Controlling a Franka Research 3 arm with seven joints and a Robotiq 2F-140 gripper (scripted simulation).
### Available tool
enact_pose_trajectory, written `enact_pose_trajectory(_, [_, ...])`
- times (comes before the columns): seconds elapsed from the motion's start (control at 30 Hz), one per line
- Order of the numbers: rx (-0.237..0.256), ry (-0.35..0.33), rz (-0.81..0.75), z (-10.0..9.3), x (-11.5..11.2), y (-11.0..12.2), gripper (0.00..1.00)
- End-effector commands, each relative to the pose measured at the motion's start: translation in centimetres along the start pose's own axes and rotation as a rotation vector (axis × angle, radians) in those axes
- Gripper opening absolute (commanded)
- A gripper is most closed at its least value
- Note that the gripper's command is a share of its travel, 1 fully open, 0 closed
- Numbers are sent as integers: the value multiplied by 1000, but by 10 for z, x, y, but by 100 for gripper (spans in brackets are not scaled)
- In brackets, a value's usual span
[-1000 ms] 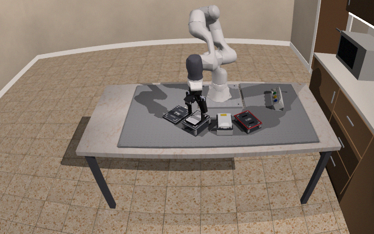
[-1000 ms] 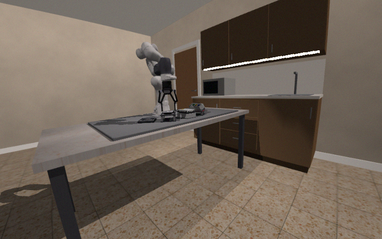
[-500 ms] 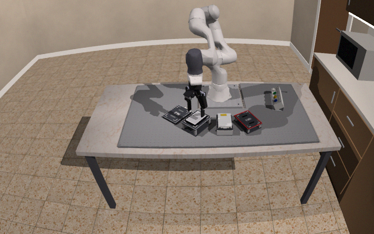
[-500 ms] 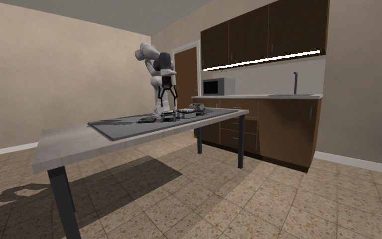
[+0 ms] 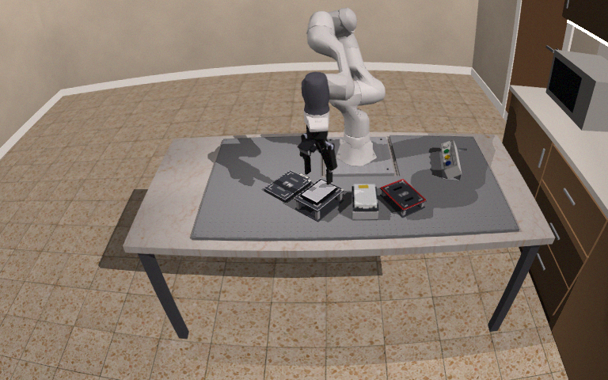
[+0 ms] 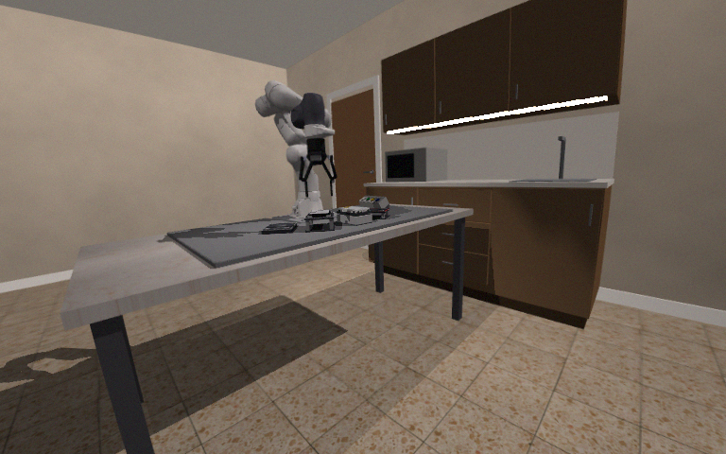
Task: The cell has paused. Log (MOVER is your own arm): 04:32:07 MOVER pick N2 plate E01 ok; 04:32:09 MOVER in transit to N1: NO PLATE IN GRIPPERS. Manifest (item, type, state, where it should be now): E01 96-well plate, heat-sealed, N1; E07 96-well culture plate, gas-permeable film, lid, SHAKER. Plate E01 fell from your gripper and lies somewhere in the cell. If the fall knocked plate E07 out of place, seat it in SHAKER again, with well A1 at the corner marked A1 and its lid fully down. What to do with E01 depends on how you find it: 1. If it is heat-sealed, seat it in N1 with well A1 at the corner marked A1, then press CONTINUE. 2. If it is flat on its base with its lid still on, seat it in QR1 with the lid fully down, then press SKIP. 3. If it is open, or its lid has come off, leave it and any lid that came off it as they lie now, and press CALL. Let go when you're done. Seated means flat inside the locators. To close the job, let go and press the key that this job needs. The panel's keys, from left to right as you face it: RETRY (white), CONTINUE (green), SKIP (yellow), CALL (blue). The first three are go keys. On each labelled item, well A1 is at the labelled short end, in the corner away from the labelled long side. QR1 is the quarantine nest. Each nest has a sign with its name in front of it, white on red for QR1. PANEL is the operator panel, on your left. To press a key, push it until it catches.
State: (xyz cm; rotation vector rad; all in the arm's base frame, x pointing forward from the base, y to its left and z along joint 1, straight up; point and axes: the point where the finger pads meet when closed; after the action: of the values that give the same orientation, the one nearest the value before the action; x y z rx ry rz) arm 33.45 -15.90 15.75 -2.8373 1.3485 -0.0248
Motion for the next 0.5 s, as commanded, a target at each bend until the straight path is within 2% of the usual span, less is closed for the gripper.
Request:
enact_pose_trajectory(0.0, [-6,-8,2,-2,-2,3,70])
enact_pose_trajectory(0.07, [-6,-8,2,-2,-2,3,70])
enact_pose_trajectory(0.1, [-6,-8,2,-2,-2,3,10])
enact_pose_trajectory(0.47, [-6,-8,2,-2,-2,3,10])
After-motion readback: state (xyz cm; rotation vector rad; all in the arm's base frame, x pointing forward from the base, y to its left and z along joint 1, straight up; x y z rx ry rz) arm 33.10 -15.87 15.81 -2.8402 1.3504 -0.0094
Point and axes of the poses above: the point where the finger pads meet when closed, its own z axis out along the fingers, its own y axis across the jaws, x = y × z, and after that the axes turned 13 degrees about z, right-handed
